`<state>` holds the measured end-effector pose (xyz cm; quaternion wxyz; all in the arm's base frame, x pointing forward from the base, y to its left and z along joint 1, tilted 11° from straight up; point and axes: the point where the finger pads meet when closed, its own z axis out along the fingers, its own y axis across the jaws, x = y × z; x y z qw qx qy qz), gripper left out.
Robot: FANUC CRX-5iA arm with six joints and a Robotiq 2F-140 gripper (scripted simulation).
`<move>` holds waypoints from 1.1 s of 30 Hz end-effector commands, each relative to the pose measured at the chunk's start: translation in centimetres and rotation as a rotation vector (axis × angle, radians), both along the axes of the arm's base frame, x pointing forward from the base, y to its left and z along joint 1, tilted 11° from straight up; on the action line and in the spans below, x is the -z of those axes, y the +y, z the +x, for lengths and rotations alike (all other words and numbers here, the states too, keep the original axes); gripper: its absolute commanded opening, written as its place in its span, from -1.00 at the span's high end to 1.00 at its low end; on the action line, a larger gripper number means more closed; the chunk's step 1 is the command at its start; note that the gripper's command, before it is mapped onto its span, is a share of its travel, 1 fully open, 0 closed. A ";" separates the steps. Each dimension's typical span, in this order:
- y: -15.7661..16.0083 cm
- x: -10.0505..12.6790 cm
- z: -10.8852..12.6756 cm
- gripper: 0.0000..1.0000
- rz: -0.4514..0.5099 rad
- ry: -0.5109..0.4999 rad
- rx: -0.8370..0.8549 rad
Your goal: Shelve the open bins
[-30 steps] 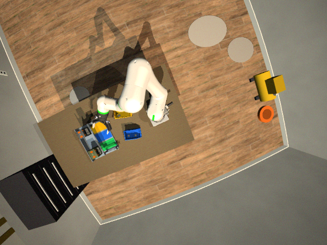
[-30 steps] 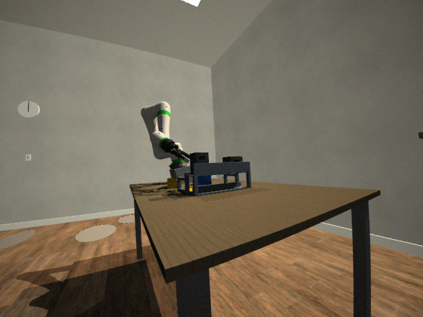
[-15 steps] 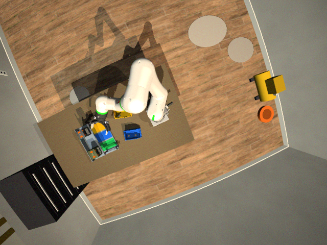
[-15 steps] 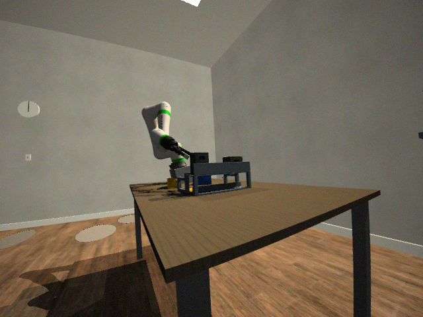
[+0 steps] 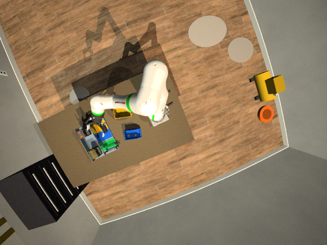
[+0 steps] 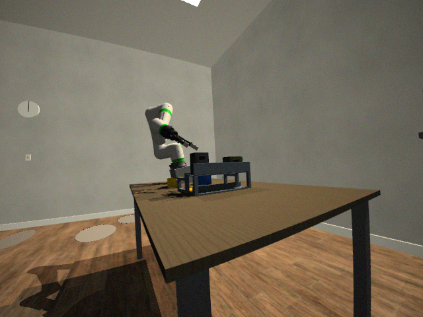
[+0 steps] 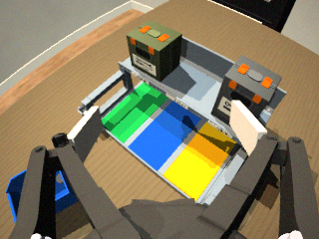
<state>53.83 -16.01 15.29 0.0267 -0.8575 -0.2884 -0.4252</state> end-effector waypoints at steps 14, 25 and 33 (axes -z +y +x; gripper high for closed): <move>-0.1 -0.1 0.1 -1.00 -0.002 0.000 0.001; -0.7 -0.5 0.6 -1.00 -0.015 -0.008 0.013; -2.1 -1.3 1.7 -1.00 -0.045 -0.025 0.040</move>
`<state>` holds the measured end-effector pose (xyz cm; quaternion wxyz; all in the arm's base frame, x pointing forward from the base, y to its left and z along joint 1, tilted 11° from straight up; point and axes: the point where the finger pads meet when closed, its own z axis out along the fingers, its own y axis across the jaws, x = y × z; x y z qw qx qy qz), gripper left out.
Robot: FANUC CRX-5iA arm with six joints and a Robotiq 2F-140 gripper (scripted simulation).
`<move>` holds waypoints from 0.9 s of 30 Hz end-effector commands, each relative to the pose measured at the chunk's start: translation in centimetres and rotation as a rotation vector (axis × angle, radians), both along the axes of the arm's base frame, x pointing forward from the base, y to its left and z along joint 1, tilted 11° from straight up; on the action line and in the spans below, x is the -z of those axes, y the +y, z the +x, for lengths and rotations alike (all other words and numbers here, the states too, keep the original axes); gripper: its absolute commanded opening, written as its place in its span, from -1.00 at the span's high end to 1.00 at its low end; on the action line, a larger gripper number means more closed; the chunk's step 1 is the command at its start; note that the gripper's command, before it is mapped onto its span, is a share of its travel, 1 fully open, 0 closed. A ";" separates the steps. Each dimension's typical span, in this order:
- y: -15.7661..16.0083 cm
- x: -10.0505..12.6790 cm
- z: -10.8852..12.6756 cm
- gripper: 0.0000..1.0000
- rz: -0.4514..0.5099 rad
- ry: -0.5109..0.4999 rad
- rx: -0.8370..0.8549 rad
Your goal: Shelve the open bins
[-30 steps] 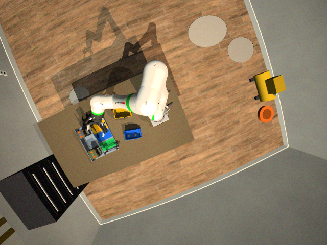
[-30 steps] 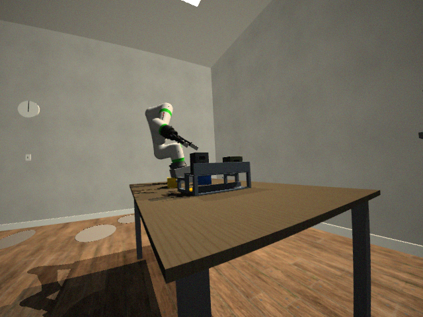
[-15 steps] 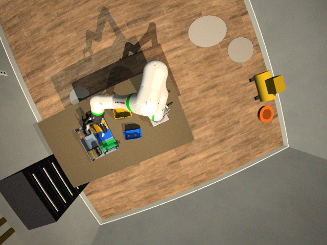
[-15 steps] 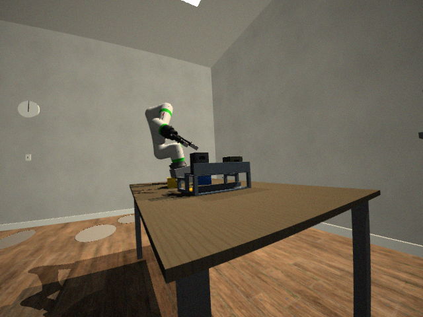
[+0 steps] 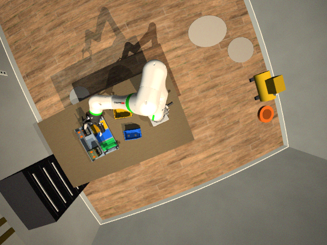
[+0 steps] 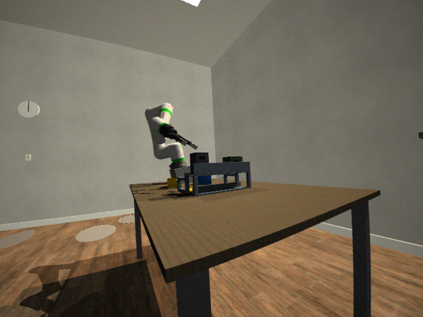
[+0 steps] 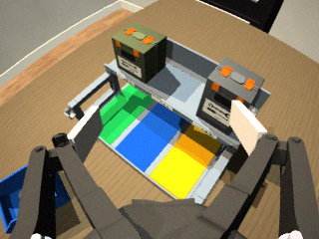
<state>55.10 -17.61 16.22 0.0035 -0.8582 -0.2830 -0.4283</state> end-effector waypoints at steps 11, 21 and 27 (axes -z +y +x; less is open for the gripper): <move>-3.3 -2.1 2.5 -1.00 -0.067 -0.039 0.066; -6.6 -4.6 5.0 -1.00 -0.131 -0.077 0.141; -9.6 -7.1 6.9 -1.00 -0.183 -0.110 0.215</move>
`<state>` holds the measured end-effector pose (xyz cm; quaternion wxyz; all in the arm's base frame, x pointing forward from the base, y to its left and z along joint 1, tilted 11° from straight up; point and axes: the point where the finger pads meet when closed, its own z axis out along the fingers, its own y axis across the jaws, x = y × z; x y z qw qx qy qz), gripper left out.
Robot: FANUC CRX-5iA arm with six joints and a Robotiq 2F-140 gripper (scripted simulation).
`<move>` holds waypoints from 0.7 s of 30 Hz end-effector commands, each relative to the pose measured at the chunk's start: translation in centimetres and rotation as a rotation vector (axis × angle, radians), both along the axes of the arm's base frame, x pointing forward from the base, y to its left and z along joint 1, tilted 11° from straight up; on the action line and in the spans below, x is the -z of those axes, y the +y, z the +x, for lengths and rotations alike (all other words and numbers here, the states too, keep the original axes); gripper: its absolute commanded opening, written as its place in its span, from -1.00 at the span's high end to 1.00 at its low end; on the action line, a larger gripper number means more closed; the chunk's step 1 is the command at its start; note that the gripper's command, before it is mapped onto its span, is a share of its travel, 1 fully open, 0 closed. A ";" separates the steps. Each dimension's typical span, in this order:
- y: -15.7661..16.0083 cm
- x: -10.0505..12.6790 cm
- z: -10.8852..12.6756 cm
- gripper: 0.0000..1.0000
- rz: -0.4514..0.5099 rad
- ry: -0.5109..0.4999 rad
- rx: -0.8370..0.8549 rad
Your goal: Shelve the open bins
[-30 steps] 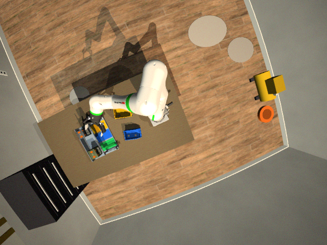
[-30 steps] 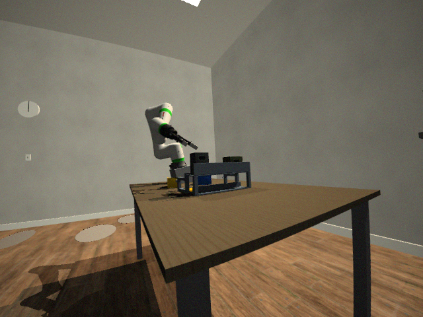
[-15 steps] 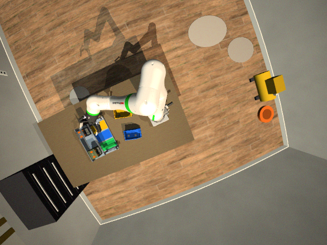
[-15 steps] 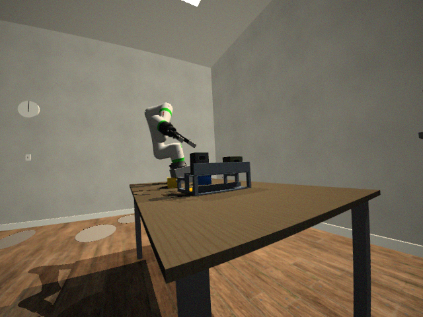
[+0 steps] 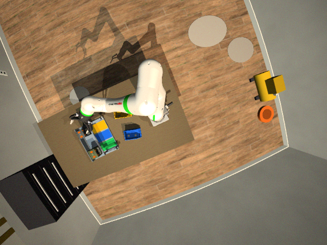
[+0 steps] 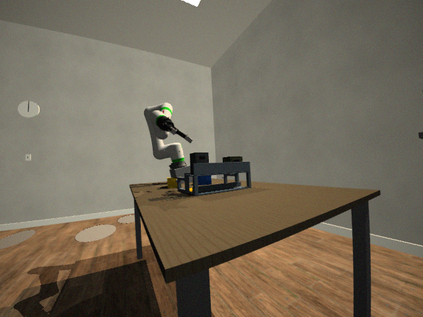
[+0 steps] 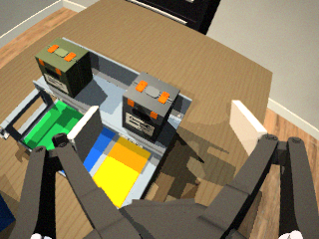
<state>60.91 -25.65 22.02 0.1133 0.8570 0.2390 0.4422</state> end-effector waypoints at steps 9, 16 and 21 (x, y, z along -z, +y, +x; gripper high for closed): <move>-6.3 -5.8 3.8 -1.00 -0.098 -0.069 0.178; -8.7 -8.3 4.8 -1.00 -0.124 -0.090 0.268; -10.0 -9.8 5.2 -1.00 -0.135 -0.098 0.324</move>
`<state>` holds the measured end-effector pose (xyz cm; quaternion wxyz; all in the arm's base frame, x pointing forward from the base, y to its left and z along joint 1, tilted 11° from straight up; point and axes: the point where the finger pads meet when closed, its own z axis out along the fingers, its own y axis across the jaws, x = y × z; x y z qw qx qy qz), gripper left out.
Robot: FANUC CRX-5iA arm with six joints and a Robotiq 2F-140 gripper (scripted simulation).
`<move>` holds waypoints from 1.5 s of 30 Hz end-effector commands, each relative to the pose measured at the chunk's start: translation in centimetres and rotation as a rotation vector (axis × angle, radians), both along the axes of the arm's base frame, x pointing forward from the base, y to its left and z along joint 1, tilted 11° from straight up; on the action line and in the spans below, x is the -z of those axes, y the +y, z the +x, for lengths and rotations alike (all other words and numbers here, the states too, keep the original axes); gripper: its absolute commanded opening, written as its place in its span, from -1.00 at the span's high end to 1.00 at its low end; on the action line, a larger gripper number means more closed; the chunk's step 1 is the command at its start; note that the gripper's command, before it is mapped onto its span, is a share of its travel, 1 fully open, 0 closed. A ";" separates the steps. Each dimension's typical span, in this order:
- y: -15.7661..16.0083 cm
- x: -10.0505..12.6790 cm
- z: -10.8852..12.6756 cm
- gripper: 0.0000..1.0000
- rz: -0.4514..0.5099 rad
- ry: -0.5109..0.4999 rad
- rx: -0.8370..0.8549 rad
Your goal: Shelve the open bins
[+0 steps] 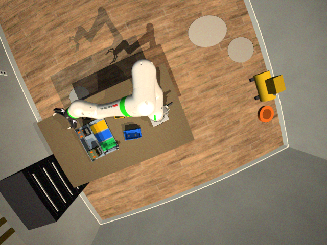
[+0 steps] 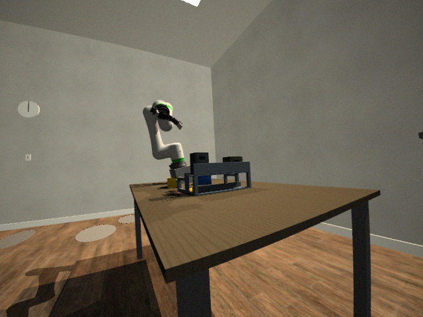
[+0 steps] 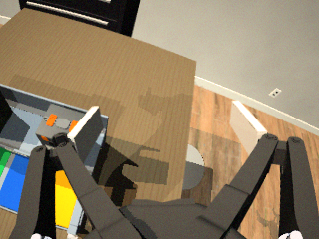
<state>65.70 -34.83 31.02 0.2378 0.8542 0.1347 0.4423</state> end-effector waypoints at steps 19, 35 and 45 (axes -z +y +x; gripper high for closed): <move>-0.8 -0.8 0.5 -1.00 -0.012 -0.012 0.035; -0.8 -0.8 0.5 -1.00 -0.012 -0.012 0.035; -3.2 -3.7 0.8 -1.00 -0.005 -0.019 0.190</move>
